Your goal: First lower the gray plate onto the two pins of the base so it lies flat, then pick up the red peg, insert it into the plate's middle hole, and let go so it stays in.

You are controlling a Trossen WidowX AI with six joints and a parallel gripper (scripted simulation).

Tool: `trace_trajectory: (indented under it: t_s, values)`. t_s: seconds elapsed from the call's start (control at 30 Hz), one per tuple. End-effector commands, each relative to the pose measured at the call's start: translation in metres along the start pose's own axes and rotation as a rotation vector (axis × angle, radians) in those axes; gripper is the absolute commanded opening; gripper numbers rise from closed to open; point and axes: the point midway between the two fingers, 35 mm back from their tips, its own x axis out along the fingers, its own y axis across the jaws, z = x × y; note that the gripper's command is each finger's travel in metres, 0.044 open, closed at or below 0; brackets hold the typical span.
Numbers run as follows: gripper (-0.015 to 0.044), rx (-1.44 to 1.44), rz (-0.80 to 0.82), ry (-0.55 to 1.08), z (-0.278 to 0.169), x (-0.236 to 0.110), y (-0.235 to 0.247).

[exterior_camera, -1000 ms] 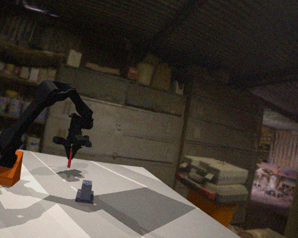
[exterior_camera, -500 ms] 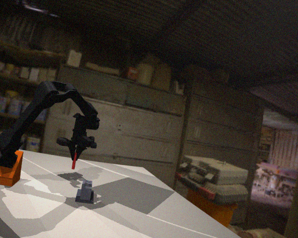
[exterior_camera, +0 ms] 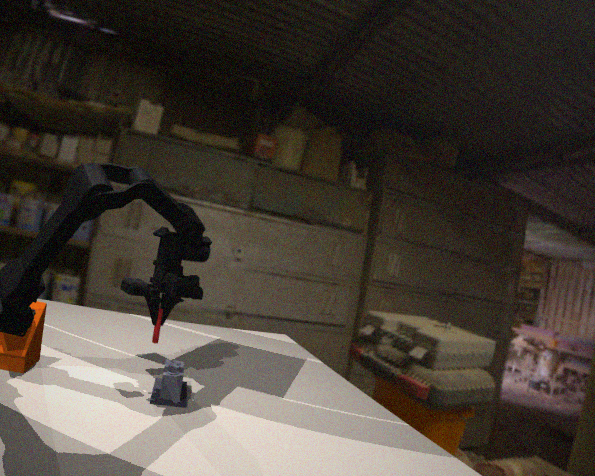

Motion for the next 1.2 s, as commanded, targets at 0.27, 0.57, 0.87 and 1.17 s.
trace_trajectory:
  t_s: [0.27,0.57,0.87,1.17]
  values:
    - [0.0,0.001,0.004,-0.01,0.042,-0.003,0.0]
    - [0.0,0.002,0.0,-0.019,0.069,-0.003,-0.004]
    - [0.0,0.003,-0.006,-0.028,0.097,-0.003,-0.008]
    - [0.0,0.003,-0.014,-0.038,0.119,-0.003,-0.013]
